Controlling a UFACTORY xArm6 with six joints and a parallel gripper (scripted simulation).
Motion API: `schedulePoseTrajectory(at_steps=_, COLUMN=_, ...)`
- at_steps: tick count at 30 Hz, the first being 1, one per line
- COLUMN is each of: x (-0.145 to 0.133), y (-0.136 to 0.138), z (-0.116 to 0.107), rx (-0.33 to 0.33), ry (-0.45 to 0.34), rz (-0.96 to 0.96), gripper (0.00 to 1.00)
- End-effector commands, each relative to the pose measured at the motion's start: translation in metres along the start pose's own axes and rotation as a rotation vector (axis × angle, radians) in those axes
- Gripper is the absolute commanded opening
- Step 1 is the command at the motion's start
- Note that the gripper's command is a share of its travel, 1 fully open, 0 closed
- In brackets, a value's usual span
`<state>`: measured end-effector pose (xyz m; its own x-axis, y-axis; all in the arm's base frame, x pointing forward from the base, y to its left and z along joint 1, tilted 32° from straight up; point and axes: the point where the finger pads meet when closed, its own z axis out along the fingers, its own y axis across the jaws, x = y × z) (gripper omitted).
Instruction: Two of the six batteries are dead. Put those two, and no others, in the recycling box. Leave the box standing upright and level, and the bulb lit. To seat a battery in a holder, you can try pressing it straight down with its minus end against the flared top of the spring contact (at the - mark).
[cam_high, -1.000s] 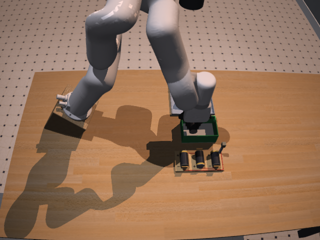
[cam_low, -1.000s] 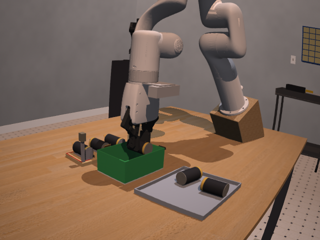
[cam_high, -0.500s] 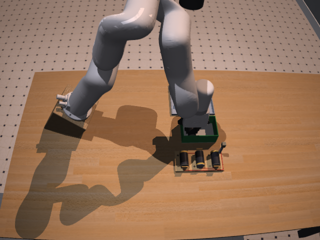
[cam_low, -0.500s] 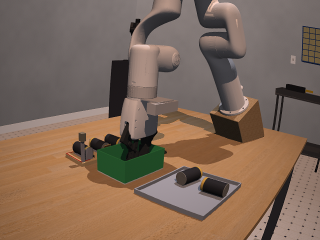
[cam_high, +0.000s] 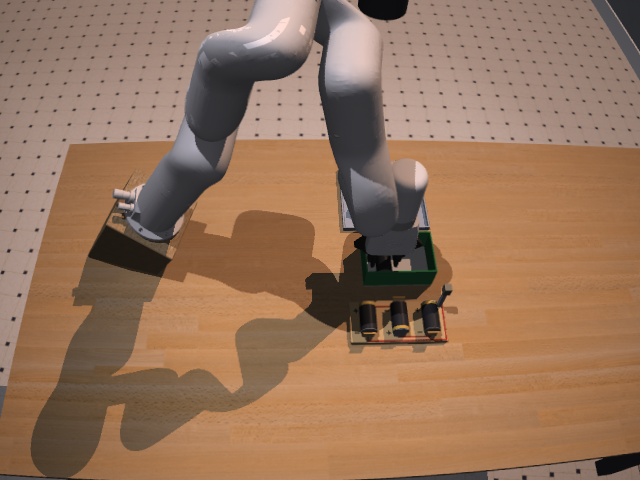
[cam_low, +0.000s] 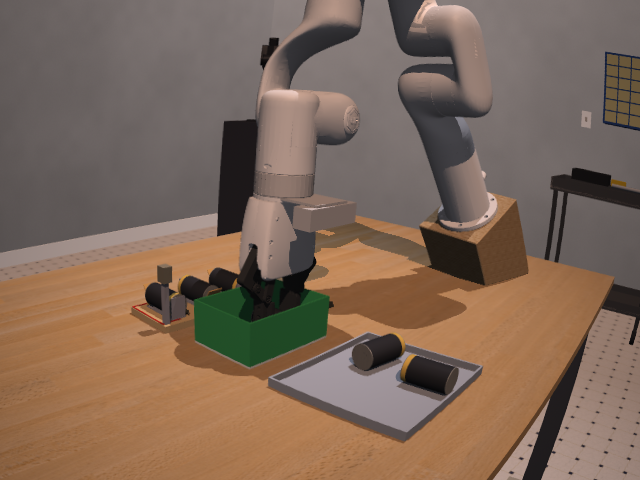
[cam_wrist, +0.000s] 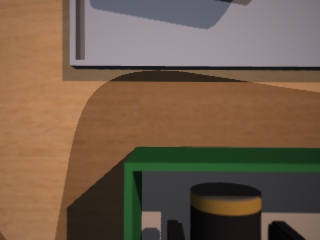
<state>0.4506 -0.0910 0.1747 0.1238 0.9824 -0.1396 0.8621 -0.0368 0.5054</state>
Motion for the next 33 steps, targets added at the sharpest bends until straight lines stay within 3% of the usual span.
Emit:
schedulePoseTrajectory(at_steps=1, x=0.0, y=0.001, z=-0.001, rx=-0.002, ry=0.0, rz=0.0, gripper=0.51)
schedulePoseTrajectory(at_steps=22, x=0.0, y=0.001, z=-0.006, rx=-0.002, ry=0.0, rz=0.0, gripper=0.51)
schedulePoseTrajectory(at_steps=33, x=0.0, y=0.001, z=-0.051, rx=-0.002, ry=0.0, rz=0.0, gripper=0.51)
